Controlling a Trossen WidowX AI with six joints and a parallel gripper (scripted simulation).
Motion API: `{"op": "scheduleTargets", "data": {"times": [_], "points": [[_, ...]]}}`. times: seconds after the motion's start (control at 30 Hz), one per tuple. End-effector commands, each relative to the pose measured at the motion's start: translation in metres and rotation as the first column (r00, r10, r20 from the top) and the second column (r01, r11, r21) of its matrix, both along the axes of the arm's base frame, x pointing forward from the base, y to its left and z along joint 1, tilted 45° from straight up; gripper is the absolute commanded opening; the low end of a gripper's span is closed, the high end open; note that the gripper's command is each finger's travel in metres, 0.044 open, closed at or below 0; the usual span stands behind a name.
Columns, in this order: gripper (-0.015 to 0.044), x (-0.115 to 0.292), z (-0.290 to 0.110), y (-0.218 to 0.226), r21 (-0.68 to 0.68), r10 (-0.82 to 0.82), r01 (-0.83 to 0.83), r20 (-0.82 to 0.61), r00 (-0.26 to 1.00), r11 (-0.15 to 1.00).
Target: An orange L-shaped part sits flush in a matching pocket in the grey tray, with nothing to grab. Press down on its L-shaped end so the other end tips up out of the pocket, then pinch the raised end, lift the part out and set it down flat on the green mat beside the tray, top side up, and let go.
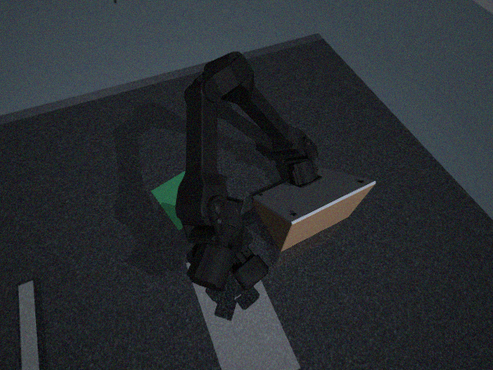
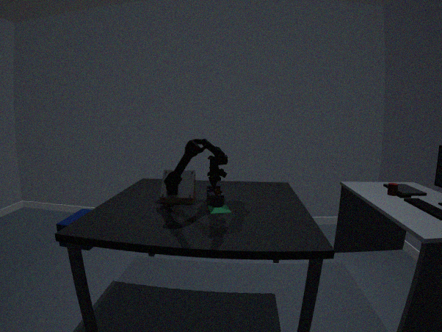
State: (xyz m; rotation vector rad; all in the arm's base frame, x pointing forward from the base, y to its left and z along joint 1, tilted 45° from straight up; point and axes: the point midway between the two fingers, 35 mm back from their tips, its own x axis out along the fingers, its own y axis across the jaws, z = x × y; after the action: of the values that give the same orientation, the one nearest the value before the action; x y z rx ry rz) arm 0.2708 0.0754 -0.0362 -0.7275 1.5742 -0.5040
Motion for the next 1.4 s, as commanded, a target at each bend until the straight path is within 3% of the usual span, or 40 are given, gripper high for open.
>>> {"op": "scheduleTargets", "data": {"times": [0.0,0.13,1.03,1.07,1.17,1.27,1.37], "points": [[0.0180,0.006,0.030,0.028,0.019,0.003,-0.004,0.022,1.000,1.000],[0.0180,0.004,0.060,0.047,0.018,0.003,-0.003,0.021,1.000,1.000],[0.0180,0.005,0.058,0.047,0.023,0.019,-0.019,0.033,0.999,1.000],[0.0206,0.006,0.058,0.047,0.022,0.006,-0.007,0.044,0.999,1.000],[0.0280,0.008,0.063,0.042,0.027,-0.104,0.101,0.146,0.984,0.995],[0.0280,0.013,0.073,0.032,0.064,-0.296,0.291,0.325,0.898,0.955],[0.0280,0.018,0.085,0.021,0.148,-0.487,0.485,0.505,0.713,0.862]]}}
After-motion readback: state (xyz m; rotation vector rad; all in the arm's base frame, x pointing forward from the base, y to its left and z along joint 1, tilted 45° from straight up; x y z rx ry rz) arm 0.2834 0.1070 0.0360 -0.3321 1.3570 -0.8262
